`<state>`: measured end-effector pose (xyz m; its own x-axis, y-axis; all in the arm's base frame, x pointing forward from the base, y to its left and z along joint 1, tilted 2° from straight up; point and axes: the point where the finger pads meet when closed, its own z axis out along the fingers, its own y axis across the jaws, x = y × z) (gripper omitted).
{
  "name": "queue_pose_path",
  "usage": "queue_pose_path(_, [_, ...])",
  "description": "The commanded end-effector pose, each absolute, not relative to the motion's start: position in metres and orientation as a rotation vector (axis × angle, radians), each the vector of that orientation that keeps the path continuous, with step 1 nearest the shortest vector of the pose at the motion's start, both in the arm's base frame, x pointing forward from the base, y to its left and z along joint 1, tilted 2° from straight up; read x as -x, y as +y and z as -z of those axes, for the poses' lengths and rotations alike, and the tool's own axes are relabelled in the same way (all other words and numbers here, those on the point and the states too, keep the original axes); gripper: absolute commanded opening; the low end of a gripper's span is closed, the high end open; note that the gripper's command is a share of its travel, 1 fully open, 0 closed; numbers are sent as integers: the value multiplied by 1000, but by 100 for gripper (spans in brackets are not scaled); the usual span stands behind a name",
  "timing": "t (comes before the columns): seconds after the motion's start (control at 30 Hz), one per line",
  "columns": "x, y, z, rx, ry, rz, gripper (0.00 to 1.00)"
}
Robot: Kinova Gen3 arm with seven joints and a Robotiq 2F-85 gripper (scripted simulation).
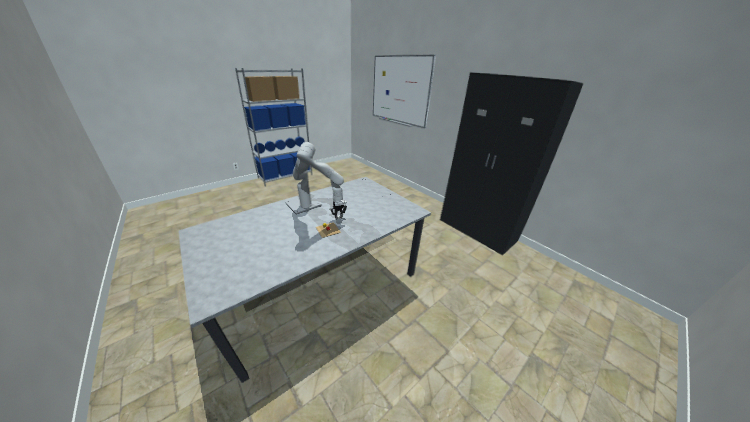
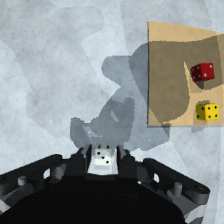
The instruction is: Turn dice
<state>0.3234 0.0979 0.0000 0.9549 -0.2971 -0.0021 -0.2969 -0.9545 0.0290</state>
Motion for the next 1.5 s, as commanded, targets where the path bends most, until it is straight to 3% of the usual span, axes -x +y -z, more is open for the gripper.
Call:
queue_pose_path(0.0, [-323, 99, 1, -3079, -465, 12, 35])
queue_pose_path(1.2, [-323, 99, 1, -3079, -465, 12, 35])
queue_pose_path(1.23, [-323, 99, 1, -3079, -465, 12, 15])
queue_pose_path(1.47, [-323, 99, 1, -3079, -465, 12, 15])
